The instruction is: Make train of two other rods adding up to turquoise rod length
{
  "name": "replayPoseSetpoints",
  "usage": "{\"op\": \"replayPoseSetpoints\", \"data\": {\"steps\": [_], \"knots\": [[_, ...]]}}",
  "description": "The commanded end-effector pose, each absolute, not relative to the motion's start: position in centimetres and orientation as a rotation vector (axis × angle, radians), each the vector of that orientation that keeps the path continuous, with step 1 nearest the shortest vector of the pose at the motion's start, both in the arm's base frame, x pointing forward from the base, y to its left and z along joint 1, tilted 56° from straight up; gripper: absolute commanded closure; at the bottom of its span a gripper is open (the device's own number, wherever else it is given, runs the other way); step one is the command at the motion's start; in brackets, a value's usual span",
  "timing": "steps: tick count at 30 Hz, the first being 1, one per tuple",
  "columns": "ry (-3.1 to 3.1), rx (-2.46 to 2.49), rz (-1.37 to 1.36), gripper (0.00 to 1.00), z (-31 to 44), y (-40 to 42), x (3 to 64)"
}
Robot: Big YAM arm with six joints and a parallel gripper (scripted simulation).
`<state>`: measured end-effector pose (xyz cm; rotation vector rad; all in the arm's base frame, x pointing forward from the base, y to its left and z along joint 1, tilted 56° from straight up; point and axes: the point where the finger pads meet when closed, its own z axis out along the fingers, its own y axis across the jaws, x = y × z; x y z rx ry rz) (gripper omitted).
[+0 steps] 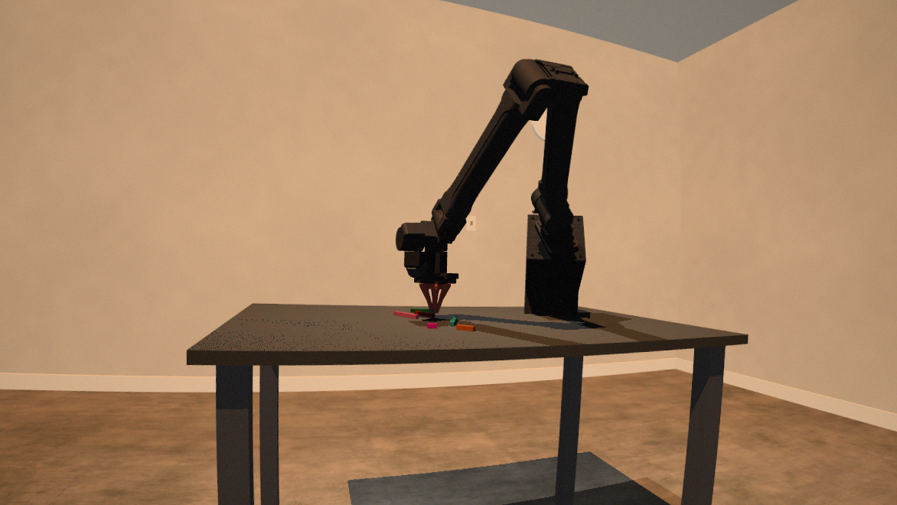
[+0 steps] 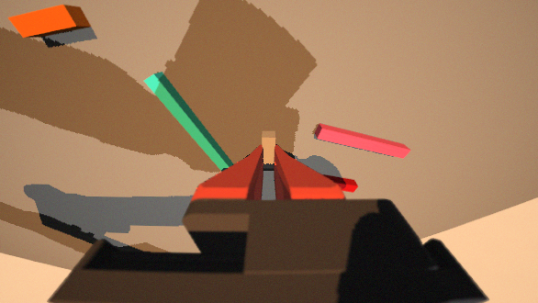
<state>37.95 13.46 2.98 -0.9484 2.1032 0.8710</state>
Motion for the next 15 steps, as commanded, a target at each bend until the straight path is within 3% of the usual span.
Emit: {"op": "replayPoseSetpoints", "data": {"steps": [1, 15], "knots": [[2.127, -0.902, 0.890, 0.95, 2.3, 13.9, 38.0], [2.128, -0.877, 0.878, 0.95, 2.6, 13.2, 38.4]]}}
